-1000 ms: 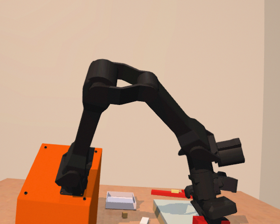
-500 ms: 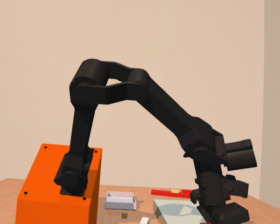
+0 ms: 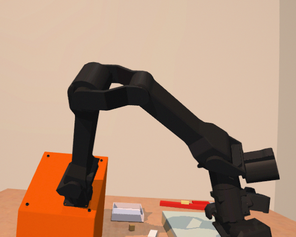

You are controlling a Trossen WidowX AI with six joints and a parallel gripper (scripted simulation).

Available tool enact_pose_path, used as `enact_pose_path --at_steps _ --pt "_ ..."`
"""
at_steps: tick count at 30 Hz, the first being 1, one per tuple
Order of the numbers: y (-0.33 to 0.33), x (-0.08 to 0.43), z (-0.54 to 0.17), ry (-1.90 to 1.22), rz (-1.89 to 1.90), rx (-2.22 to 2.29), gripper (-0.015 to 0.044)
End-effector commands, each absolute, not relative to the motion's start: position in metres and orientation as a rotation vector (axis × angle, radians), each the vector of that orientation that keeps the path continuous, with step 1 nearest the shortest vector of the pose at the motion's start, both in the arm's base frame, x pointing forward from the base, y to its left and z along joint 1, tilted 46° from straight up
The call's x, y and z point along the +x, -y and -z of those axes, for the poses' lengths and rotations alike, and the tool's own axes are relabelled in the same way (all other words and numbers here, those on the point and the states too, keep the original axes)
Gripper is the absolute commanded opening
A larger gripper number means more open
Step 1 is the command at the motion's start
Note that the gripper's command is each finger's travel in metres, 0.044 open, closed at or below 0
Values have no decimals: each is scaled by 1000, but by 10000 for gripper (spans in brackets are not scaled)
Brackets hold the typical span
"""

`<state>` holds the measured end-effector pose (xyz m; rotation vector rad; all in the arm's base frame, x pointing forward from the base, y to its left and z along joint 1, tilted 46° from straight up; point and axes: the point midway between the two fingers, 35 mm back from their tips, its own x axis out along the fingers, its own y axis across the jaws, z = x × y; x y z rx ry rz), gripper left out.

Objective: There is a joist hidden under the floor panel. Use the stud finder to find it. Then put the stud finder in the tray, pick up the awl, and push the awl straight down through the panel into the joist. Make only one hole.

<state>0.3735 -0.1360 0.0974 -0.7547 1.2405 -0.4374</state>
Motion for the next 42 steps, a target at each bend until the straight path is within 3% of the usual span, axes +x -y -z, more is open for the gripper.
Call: enact_pose_path --at_steps 1,27,33,42 --pt "136 374 -97 -1241 437 -755 0" --pt "67 372 -169 -1240 446 -752 0" --pt "54 377 -159 -1249 401 -770 0" --pt "-17 391 -105 -1295 164 -871 0"
